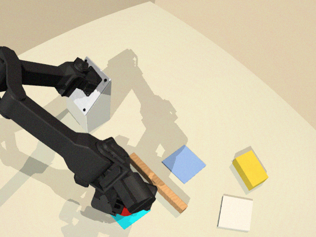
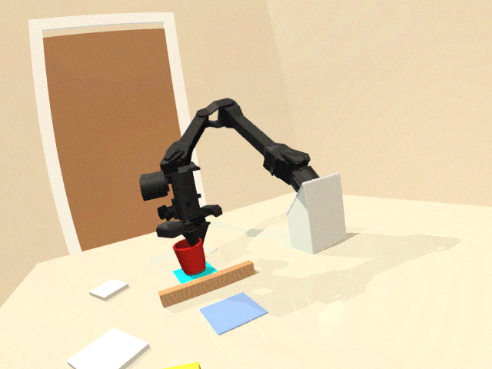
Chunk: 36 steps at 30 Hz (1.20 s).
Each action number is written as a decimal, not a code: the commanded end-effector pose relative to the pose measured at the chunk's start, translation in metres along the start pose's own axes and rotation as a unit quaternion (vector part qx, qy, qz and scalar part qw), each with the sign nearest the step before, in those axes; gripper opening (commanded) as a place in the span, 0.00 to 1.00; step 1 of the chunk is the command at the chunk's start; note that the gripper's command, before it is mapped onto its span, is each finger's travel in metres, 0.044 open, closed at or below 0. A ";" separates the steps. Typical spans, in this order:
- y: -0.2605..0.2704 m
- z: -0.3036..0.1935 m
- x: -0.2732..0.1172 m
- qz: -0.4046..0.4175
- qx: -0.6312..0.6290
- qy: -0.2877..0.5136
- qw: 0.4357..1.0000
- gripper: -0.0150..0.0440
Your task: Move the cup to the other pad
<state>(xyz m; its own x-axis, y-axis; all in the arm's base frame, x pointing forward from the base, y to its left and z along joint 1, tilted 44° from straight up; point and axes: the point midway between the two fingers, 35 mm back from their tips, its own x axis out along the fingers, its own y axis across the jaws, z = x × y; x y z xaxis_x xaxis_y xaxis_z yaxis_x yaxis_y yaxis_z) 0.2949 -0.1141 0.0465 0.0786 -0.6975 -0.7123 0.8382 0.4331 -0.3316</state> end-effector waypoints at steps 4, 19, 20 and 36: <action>0.000 0.000 0.000 0.000 0.001 0.000 1.000 0.34; 0.001 0.000 -0.005 0.000 0.000 0.000 1.000 0.47; 0.001 0.000 -0.006 0.001 0.000 0.000 1.000 0.47; 0.002 0.000 -0.029 0.001 -0.001 0.002 1.000 0.47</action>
<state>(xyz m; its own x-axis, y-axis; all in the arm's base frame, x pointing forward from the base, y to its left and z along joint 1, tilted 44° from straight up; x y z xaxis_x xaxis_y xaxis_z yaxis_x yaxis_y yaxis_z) 0.2931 -0.0971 0.0611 0.0740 -0.6929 -0.7172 0.8345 0.4367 -0.3359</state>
